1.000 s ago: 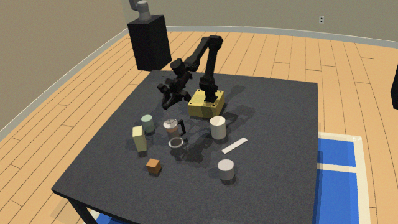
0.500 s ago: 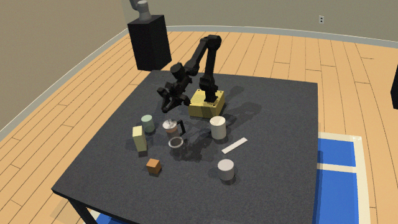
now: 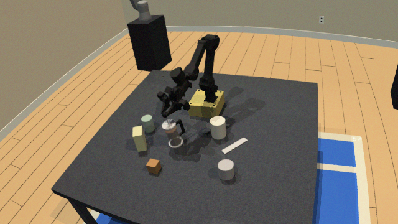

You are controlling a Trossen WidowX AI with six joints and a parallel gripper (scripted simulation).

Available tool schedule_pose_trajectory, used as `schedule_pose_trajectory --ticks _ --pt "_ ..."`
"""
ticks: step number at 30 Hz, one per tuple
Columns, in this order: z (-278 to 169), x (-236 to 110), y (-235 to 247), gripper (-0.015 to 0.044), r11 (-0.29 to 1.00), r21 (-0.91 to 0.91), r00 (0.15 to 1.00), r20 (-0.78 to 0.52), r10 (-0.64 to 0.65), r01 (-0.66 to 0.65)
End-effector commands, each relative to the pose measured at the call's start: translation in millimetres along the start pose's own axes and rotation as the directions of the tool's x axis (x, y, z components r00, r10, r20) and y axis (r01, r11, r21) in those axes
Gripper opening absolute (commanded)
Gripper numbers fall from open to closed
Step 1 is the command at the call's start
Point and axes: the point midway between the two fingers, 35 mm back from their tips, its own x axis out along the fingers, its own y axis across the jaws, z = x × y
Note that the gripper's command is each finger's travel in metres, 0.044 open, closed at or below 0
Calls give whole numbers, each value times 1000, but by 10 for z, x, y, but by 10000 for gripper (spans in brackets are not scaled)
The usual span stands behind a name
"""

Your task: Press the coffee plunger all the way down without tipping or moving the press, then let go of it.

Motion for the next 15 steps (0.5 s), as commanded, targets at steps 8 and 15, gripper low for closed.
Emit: schedule_pose_trajectory --ticks 8,15 --pt "-376 173 -3 125 1000 -8 996 -86 2 -2" --pt "-349 224 -4 125 1000 -8 996 -85 2 -2"
